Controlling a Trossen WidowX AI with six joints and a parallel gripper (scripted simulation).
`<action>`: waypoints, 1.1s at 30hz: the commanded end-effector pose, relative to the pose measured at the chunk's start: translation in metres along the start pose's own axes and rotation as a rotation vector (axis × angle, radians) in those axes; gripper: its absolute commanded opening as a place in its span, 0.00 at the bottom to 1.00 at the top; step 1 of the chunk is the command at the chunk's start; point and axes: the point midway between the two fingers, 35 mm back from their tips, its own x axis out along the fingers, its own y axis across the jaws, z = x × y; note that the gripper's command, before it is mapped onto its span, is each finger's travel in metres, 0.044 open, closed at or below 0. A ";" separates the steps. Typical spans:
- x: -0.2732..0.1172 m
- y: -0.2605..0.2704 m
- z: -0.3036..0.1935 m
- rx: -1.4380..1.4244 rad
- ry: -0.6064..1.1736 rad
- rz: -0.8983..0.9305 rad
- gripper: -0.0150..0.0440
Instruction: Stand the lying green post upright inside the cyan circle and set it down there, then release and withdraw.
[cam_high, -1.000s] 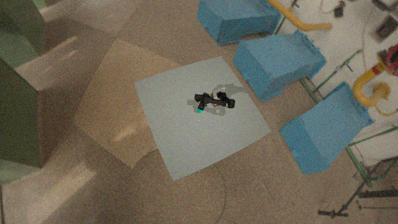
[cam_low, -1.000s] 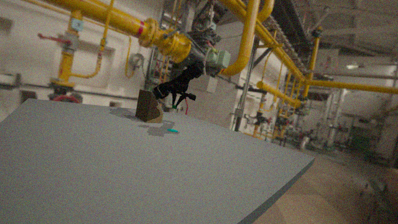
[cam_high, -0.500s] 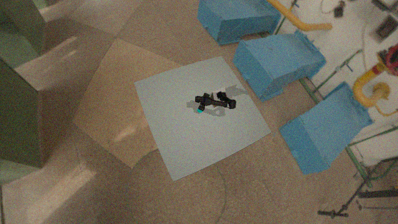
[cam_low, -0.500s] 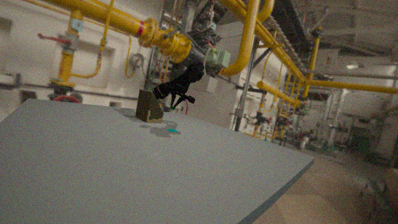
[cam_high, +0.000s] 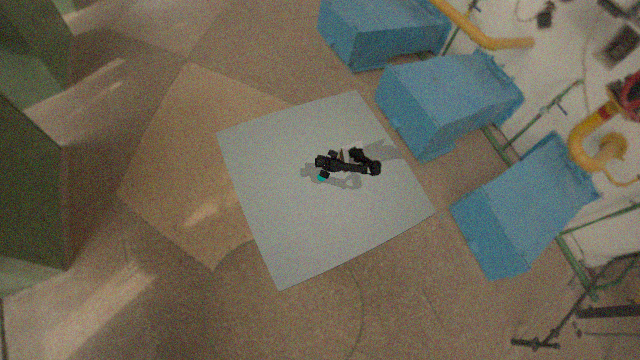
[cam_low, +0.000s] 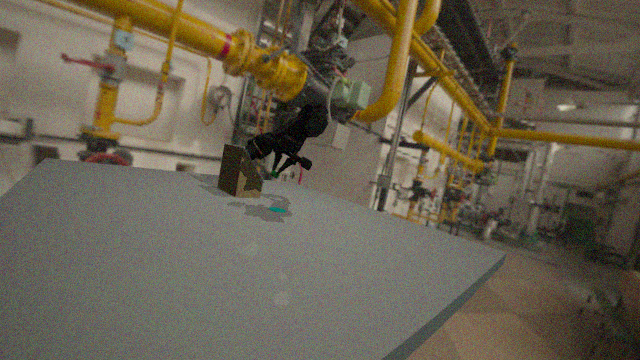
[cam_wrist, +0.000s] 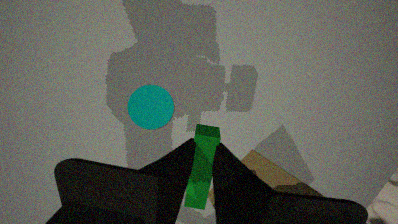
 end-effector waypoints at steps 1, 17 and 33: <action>0.002 -0.002 -0.002 0.007 -0.018 -0.021 0.29; 0.007 -0.005 -0.003 0.015 -0.099 -0.094 0.29; 0.011 -0.008 -0.004 0.024 -0.189 -0.154 0.29</action>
